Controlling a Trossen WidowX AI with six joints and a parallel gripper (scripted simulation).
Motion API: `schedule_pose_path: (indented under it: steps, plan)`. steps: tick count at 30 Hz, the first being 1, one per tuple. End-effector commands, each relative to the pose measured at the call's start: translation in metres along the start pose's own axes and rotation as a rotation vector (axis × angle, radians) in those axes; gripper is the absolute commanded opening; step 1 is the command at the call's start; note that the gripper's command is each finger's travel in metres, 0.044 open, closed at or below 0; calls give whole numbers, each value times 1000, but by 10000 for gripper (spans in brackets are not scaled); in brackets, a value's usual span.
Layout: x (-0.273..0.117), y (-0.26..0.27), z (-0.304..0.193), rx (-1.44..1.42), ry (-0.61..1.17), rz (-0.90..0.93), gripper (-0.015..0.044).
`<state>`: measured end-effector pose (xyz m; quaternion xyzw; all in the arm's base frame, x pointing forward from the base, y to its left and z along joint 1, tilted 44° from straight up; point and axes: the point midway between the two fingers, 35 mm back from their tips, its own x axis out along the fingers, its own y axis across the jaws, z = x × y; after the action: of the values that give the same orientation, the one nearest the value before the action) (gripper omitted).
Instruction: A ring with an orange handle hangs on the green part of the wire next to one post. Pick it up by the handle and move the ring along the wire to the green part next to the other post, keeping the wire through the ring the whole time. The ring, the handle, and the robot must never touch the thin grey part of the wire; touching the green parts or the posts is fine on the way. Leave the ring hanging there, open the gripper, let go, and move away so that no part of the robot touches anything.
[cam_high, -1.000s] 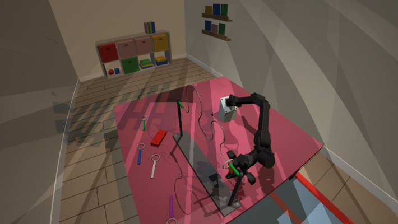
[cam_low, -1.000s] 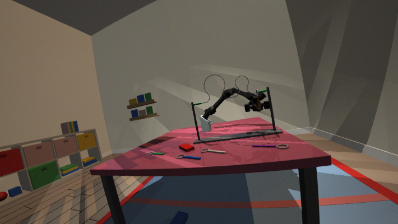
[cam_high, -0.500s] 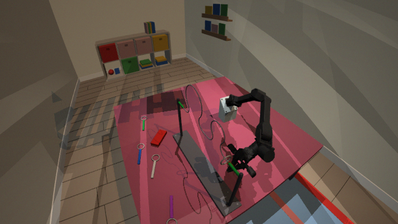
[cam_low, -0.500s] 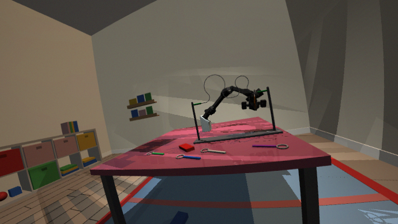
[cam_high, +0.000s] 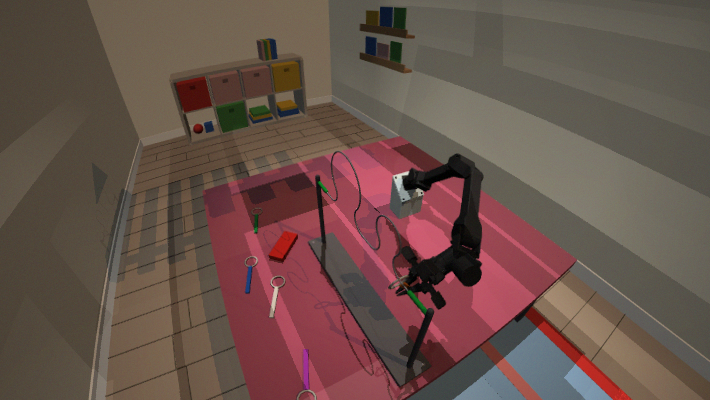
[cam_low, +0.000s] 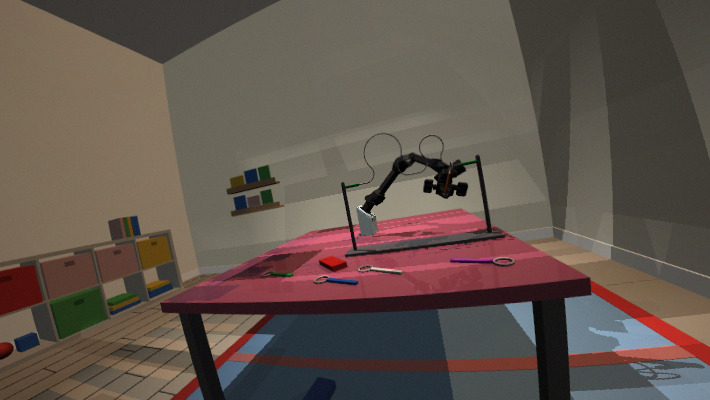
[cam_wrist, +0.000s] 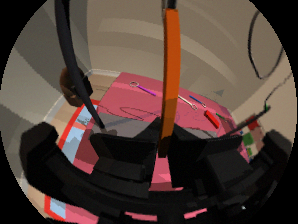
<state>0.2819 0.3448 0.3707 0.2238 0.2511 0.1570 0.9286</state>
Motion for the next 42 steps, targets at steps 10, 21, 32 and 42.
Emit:
schedule_pose_path:
  steps: [10, 21, 32, 42]
  plan:
    - [-5, -45, 9, -253, -15, -148, -150]
    - [-11, -78, 21, -459, -20, -267, -150]
    - [-21, -105, 38, -655, -25, -379, -150]
    - [-29, -121, 53, -798, -28, -460, -150]
